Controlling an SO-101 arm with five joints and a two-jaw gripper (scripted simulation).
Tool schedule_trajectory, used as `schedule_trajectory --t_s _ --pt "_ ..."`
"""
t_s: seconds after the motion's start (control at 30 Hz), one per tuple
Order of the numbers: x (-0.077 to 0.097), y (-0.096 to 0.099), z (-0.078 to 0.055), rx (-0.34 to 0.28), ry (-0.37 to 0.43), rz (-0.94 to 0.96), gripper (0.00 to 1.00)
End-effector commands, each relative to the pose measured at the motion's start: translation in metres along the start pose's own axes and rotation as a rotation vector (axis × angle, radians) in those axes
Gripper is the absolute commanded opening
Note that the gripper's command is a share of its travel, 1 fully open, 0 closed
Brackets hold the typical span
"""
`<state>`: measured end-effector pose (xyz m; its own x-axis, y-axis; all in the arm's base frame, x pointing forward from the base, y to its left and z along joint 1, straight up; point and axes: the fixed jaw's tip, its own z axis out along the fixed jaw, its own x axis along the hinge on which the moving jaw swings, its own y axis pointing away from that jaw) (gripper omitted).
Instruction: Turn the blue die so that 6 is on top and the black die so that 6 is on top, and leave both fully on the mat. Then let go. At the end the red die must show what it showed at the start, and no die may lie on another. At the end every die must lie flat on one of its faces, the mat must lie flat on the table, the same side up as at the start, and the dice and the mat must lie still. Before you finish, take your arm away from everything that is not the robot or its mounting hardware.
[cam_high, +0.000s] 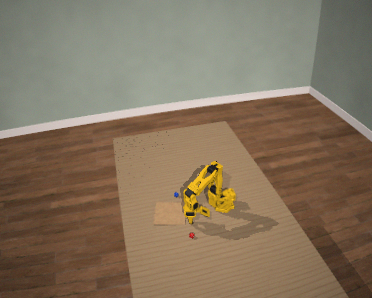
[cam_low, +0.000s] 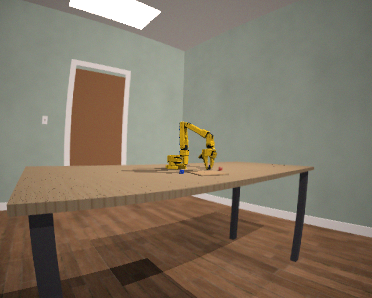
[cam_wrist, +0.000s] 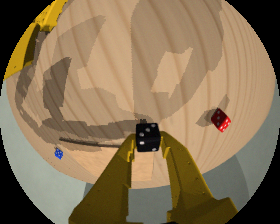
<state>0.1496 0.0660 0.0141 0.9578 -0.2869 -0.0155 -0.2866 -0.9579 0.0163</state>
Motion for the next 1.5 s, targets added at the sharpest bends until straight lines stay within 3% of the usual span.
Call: schedule_trajectory --t_s 0.0,0.5,1.47 --pt "0.006 -0.006 -0.018 0.039 0.040 0.001 0.00" --pt "0.004 -0.002 -0.049 0.039 0.040 0.001 0.00" --pt "0.003 -0.002 -0.050 0.039 0.040 0.017 0.00"
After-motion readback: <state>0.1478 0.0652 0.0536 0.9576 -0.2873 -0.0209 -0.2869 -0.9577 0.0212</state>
